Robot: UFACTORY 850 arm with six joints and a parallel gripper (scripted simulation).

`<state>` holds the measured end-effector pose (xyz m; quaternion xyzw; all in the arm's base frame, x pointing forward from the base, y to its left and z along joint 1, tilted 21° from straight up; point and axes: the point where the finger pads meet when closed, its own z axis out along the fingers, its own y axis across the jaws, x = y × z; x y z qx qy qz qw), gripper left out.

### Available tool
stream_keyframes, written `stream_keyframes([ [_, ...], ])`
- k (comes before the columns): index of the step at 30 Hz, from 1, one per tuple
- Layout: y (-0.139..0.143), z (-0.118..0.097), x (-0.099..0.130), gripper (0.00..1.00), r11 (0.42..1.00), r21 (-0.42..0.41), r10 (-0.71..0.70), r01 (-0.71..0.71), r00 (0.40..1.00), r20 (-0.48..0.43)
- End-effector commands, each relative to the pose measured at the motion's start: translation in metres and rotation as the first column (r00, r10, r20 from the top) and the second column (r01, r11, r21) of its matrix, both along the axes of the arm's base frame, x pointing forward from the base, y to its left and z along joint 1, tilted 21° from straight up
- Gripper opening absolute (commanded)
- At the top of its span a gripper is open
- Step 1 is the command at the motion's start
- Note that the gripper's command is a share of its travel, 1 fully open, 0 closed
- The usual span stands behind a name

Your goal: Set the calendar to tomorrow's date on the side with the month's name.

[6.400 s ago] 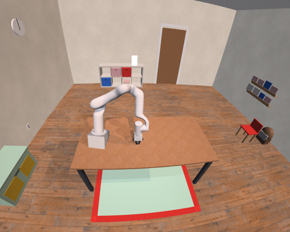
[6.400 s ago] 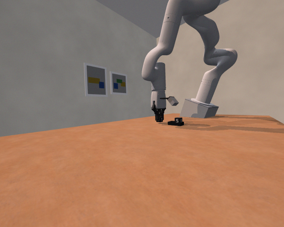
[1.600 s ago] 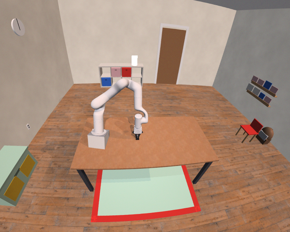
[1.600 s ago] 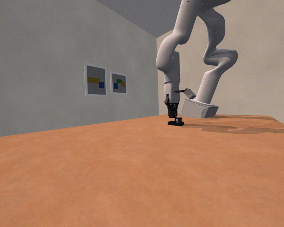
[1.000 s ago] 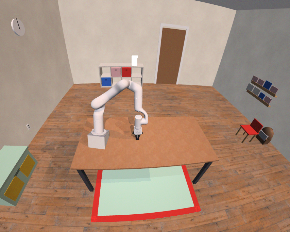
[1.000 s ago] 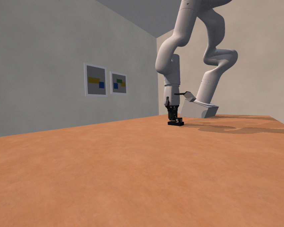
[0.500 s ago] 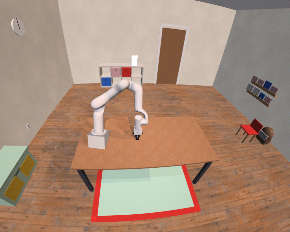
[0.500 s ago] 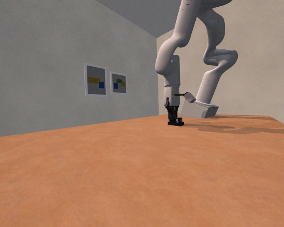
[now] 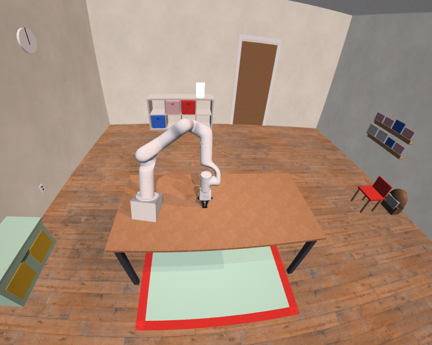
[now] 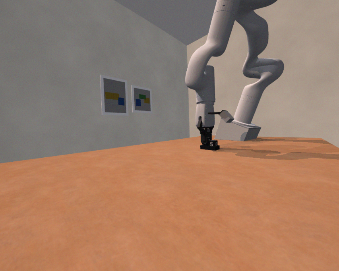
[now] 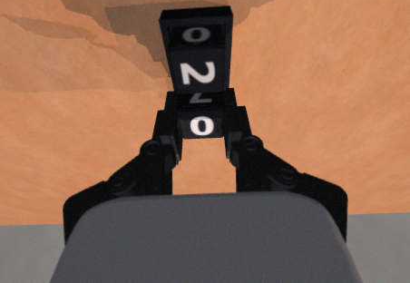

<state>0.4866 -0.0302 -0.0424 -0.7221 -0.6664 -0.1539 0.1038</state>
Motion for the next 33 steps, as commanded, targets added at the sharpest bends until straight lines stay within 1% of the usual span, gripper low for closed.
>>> stream_keyframes([
  [1,-0.0004,0.0005,0.0008,0.27,1.0,0.0,0.0,0.0,1.0,0.002],
  [33,0.0027,-0.0077,0.0015,0.27,1.0,0.0,0.0,0.0,1.0,0.002],
])
